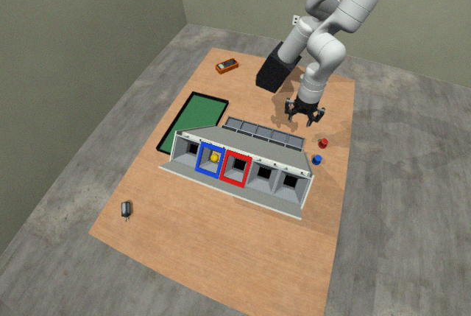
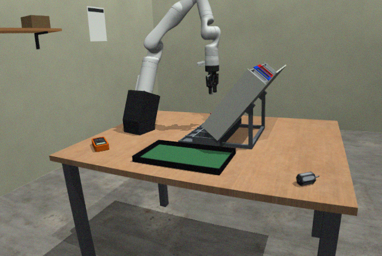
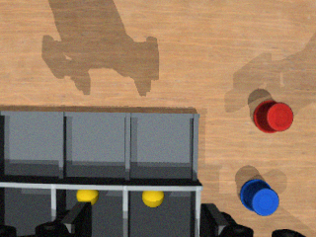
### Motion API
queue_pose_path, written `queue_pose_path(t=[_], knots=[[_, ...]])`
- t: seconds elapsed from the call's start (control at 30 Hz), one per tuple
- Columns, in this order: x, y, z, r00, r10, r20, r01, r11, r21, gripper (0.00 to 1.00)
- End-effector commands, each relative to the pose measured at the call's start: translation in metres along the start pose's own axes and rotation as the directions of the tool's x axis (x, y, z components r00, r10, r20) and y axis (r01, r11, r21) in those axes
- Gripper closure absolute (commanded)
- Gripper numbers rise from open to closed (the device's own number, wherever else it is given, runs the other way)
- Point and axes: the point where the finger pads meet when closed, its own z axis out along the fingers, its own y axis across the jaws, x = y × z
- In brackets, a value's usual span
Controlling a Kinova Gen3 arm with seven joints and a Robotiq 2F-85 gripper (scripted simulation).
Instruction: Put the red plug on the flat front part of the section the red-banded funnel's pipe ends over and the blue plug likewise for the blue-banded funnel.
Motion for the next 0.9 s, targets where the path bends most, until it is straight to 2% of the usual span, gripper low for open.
queue_pose_path(t=[0.0, 0.1, 0.13, 0.23, 0.43, 0.67, 0.7, 0.87], knots=[[0.0, 0.0, 0.0, 1.0, 0.0, 0.001, 0.0, 1.0, 0.0, 0.3], [0.0, 0.0, 0.0, 1.0, 0.0, 0.001, 0.0, 1.0, 0.0, 0.3], [0.025, 0.06, 0.026, 1.0, 0.0, 0.001, 0.0, 1.0, 0.0, 0.3], [0.029, 0.068, 0.029, 1.0, 0.0, 0.001, 0.0, 1.0, 0.0, 0.3], [0.055, 0.128, 0.055, 1.0, 0.0, 0.001, 0.0, 1.0, 0.0, 0.3], [0.055, 0.128, 0.055, 1.0, 0.0, 0.001, 0.0, 1.0, 0.0, 0.3], [0.059, 0.138, 0.059, 1.0, 0.001, -0.015, -0.001, 1.0, -0.008, 0.3], [0.059, 0.138, 0.059, 1.0, 0.001, -0.015, -0.001, 1.0, -0.008, 0.3]])
